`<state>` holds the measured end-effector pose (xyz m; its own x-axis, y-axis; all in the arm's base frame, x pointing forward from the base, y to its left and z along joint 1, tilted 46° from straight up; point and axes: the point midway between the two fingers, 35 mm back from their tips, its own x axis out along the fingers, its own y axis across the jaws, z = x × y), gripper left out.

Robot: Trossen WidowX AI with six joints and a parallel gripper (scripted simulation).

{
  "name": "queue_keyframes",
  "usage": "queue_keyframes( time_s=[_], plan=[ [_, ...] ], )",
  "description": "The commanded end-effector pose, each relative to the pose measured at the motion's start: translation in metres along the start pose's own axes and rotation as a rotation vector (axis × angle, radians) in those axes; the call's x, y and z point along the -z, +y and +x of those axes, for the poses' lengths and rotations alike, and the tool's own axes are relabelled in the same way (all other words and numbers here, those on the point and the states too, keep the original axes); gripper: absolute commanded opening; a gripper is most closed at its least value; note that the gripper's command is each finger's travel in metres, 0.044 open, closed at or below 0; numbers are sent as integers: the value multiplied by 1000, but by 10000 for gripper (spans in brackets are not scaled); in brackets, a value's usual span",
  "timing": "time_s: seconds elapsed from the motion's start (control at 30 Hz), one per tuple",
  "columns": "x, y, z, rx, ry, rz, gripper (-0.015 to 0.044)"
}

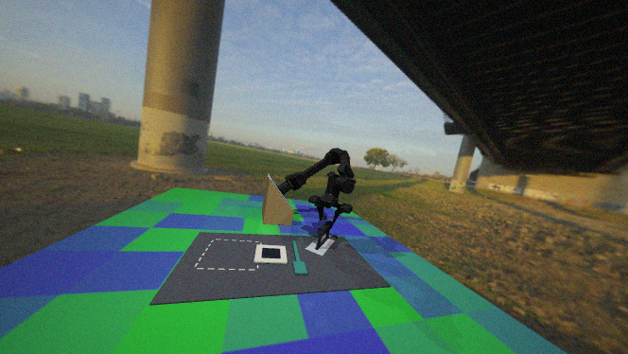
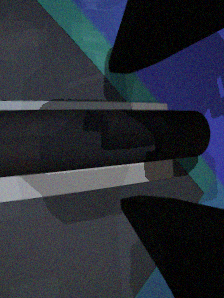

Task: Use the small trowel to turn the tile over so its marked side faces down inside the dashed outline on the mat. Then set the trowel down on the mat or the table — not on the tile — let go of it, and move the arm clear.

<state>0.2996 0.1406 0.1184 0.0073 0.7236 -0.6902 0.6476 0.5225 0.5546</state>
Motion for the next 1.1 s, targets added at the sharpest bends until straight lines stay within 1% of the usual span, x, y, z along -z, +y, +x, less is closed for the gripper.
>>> queue_keyframes(
  time_s=[0.0,0.67,0.83,0.9,1.07],
  plan=[
    [1,-1,7,1,3,3,270],
    [2,0,35,-1,5,3,270],
    [2,0,35,-1,5,3,139],
    [2,0,35,-1,5,3,130],
    [2,0,35,-1,5,3,130]
  ],
)
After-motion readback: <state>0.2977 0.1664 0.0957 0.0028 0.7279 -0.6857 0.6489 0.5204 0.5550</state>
